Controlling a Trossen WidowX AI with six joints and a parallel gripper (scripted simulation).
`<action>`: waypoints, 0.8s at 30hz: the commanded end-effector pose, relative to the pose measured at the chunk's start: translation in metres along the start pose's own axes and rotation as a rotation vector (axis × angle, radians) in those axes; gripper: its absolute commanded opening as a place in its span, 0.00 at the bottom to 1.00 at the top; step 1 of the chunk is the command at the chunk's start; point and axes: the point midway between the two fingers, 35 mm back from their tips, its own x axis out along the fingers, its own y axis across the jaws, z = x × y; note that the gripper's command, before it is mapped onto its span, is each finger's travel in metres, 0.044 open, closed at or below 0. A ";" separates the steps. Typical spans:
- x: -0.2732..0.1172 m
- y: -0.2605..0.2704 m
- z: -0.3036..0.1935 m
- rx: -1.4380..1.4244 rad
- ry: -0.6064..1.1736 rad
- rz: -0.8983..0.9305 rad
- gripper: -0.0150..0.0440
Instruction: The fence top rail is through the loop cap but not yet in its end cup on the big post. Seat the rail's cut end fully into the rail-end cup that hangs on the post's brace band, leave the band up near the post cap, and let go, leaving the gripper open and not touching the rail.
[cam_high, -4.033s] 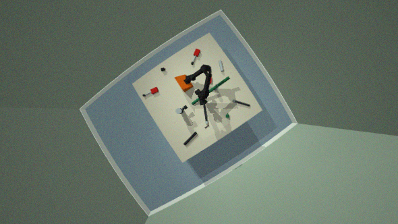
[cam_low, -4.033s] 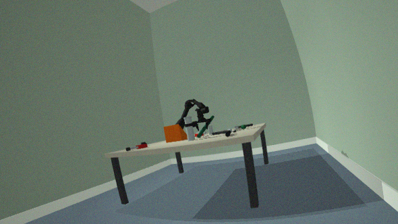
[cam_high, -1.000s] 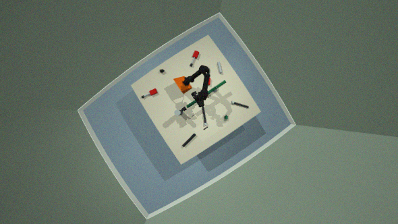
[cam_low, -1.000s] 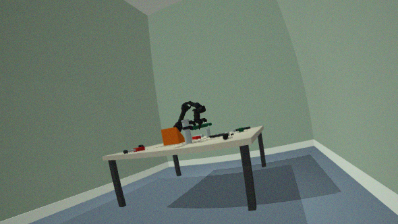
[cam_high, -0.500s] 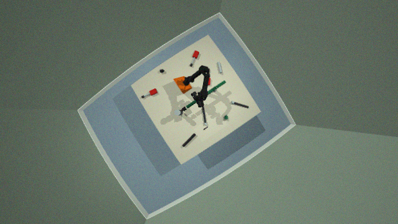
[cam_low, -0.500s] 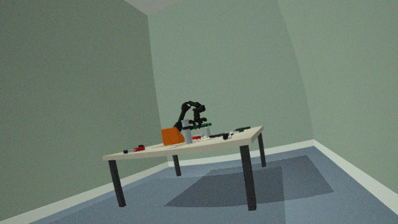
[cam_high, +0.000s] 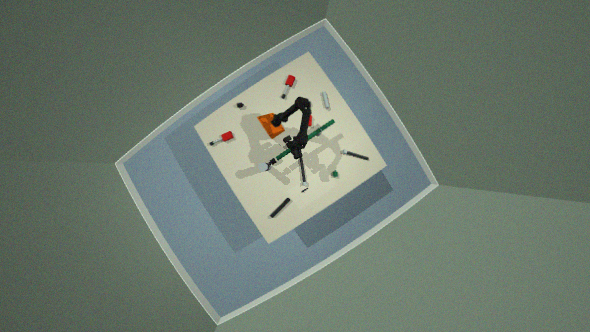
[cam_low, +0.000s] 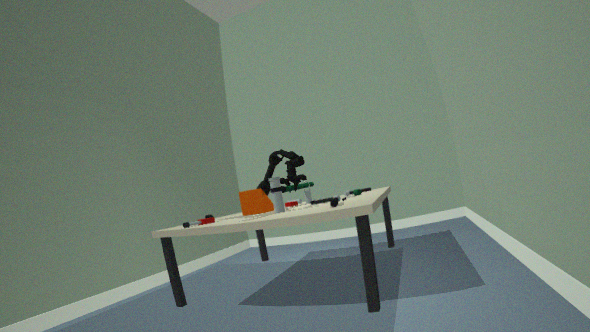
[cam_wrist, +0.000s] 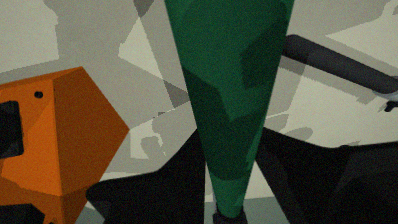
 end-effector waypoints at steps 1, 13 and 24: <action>-0.001 -0.002 -0.003 0.002 0.012 -0.006 0.25; 0.005 -0.001 -0.018 0.000 0.002 0.000 0.25; 0.005 -0.001 -0.019 0.000 0.001 0.000 0.25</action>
